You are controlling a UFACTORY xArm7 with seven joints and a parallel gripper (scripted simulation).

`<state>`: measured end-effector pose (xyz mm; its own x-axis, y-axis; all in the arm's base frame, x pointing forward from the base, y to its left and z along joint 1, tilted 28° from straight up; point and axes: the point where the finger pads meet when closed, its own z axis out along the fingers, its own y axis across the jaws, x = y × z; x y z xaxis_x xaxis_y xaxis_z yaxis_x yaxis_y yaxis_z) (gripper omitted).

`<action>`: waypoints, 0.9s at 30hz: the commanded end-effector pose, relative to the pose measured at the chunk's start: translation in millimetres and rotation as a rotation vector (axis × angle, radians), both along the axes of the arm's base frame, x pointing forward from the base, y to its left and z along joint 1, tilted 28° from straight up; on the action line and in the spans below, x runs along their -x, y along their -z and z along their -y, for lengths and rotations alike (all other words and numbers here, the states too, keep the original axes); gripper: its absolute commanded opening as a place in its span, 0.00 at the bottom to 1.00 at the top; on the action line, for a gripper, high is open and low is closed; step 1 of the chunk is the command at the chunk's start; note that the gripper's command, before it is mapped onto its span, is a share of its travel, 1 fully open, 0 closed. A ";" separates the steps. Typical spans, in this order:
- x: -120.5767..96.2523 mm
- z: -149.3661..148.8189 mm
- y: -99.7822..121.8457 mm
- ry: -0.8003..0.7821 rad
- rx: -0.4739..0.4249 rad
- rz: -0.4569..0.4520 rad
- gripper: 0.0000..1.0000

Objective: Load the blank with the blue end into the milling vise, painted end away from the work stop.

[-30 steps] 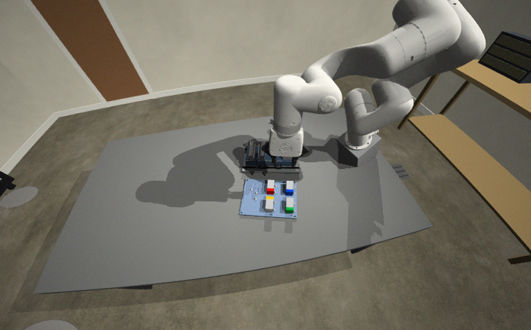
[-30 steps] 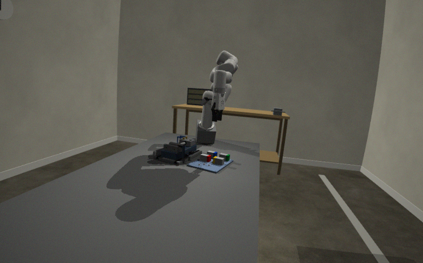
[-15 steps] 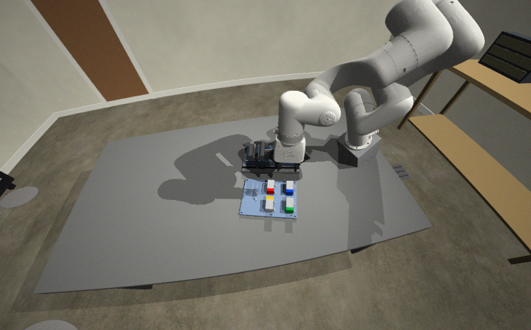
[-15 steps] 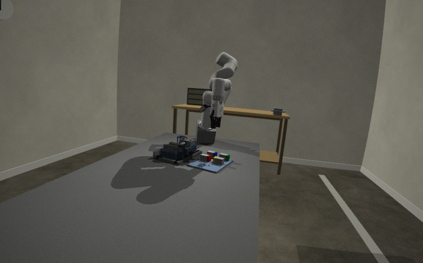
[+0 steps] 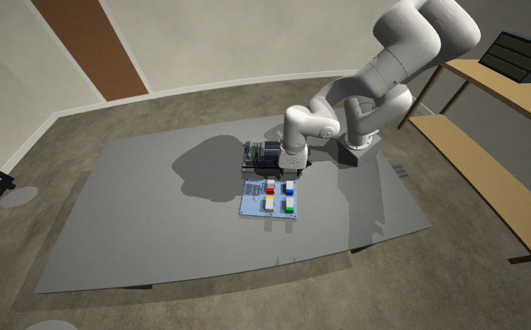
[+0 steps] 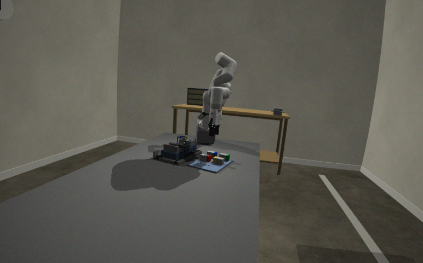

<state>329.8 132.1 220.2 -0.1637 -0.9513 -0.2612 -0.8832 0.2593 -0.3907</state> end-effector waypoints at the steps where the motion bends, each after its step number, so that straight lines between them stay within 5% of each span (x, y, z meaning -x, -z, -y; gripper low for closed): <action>1: -4.3 -2.0 0.8 -0.002 -0.004 0.009 0.64; 12: -14.2 -3.2 58.4 -0.002 -0.004 0.008 0.64; 27: -13.5 -3.1 52.5 -0.001 -0.003 0.007 0.64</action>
